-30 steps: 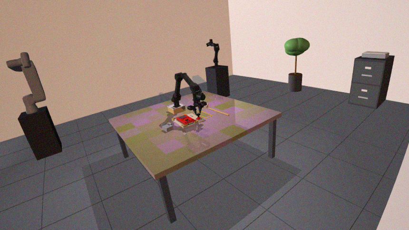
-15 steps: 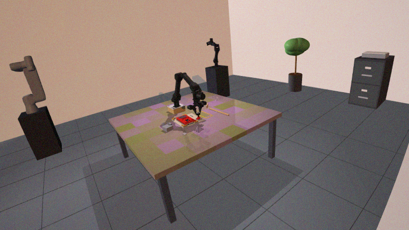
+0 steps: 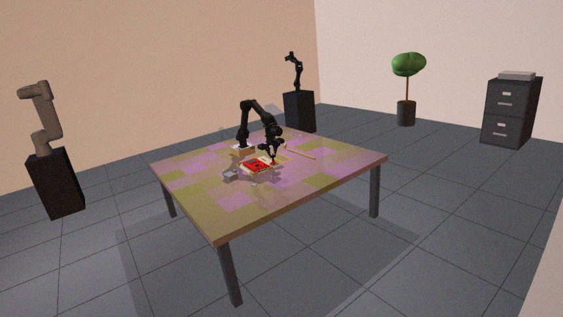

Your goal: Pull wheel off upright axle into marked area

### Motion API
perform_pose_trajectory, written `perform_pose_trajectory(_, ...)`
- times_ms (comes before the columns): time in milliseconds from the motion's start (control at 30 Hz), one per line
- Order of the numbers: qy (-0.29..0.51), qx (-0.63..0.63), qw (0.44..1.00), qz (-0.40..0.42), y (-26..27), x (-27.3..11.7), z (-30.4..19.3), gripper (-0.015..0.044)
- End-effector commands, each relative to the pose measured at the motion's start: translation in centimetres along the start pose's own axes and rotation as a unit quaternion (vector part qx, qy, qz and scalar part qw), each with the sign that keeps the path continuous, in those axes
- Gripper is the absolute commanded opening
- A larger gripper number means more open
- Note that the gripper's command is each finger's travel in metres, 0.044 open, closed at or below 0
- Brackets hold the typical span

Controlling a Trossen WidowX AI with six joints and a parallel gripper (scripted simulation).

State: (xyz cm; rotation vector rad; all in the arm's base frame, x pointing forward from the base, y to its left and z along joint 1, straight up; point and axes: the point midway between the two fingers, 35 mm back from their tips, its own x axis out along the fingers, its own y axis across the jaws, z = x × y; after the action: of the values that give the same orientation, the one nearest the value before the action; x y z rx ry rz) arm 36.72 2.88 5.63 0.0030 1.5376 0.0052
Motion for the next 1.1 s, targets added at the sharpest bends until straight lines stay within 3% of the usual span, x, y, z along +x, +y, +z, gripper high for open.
perform_pose_trajectory(0, -0.001, -0.001, 1.0, -0.001, 0.0, -0.2, 0.0, 0.0)
perform_pose_trajectory(400, -0.001, -0.001, 1.0, -0.002, 0.0, -0.7, 0.0, 0.0)
perform_pose_trajectory(733, -0.001, -0.001, 1.0, -0.002, 0.0, -4.0, -0.2, 0.0)
perform_pose_trajectory(1067, 0.002, -0.001, 1.0, 0.001, 2.6, -3.4, -1.3, 0.0)
